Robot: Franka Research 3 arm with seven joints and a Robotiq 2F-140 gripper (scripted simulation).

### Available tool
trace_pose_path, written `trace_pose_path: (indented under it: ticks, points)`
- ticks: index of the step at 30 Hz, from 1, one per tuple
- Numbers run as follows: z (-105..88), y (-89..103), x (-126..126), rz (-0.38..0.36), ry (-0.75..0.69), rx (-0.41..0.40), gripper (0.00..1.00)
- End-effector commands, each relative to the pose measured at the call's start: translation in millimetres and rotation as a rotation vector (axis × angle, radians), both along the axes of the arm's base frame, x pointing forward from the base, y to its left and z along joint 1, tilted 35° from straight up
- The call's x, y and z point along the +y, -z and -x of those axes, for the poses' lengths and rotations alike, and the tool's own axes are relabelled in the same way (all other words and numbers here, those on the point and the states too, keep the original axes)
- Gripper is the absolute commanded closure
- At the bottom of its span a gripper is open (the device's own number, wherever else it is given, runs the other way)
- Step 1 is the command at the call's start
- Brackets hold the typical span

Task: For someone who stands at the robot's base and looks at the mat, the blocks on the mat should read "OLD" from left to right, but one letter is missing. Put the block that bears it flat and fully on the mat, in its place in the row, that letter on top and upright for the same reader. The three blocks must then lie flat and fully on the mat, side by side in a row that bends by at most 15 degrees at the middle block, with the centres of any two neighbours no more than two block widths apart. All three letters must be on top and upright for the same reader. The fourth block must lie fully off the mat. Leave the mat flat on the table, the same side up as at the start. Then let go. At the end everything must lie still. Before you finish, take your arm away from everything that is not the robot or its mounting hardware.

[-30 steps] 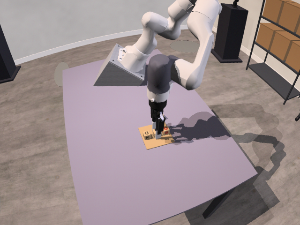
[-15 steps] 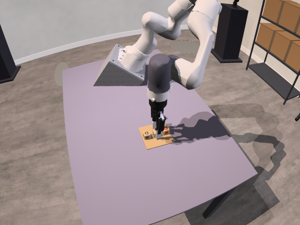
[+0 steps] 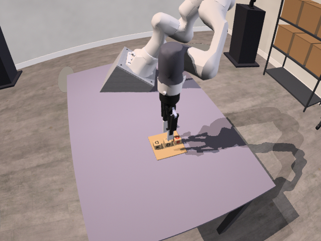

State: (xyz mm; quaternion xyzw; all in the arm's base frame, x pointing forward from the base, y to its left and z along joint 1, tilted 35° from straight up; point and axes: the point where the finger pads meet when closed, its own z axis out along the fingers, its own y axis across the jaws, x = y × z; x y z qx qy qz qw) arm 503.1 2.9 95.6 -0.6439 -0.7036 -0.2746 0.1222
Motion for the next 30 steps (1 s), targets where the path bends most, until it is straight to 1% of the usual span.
trace_pose_path:
  ticks: [1, 5, 9, 10, 30]
  points:
    - [8.2, -8.8, -3.8, -0.012, 0.012, 0.031, 0.72]
    - [9.9, -17.4, -9.6, -0.012, 0.012, 0.031, 0.72]
    - [10.2, -19.0, -10.7, -0.012, 0.012, 0.031, 0.72]
    - [10.2, -19.0, -10.7, -0.012, 0.012, 0.031, 0.00]
    - [10.2, -19.0, -10.7, -0.012, 0.012, 0.031, 0.00]
